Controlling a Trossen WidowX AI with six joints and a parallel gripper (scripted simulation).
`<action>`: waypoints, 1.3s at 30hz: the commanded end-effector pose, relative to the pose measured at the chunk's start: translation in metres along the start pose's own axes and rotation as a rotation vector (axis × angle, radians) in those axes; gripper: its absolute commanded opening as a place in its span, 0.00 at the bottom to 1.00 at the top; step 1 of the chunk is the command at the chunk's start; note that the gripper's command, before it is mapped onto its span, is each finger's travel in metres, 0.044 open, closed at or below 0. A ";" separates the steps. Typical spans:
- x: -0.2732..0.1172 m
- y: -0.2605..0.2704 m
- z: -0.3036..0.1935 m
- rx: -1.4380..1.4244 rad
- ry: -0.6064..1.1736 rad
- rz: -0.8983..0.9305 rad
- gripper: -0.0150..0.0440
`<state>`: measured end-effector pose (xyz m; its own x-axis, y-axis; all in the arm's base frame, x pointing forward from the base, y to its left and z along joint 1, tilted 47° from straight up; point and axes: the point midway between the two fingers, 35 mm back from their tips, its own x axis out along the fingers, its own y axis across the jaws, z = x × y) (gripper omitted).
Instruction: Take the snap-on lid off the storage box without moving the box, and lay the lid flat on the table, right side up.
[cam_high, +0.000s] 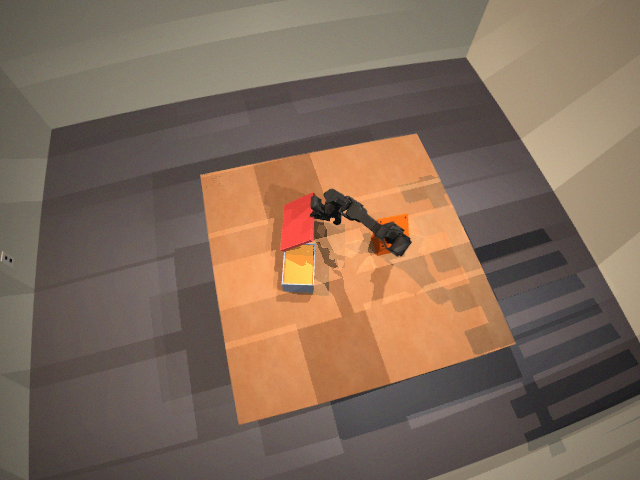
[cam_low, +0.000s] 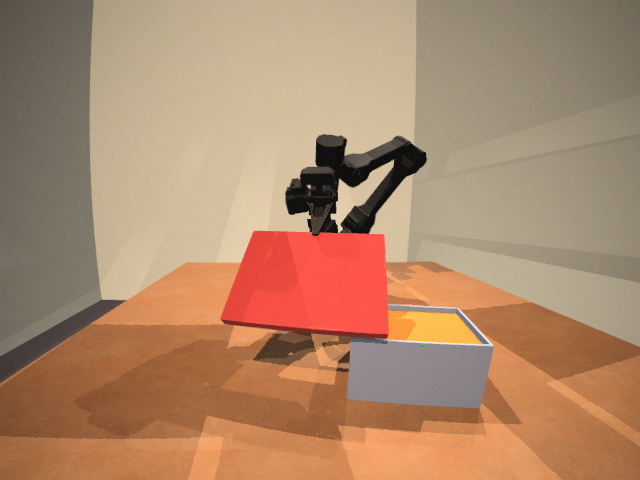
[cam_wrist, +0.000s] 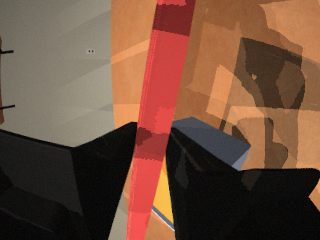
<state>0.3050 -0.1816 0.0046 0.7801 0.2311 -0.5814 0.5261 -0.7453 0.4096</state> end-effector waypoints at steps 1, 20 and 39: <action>-0.002 0.005 0.007 -0.014 0.002 0.012 0.25; -0.005 0.003 0.045 -0.016 0.001 0.013 0.25; -0.009 0.001 0.083 -0.018 -0.001 0.013 0.25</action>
<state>0.2714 -0.2286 -0.0476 0.7797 0.2278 -0.5833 0.5262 -0.7433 0.4131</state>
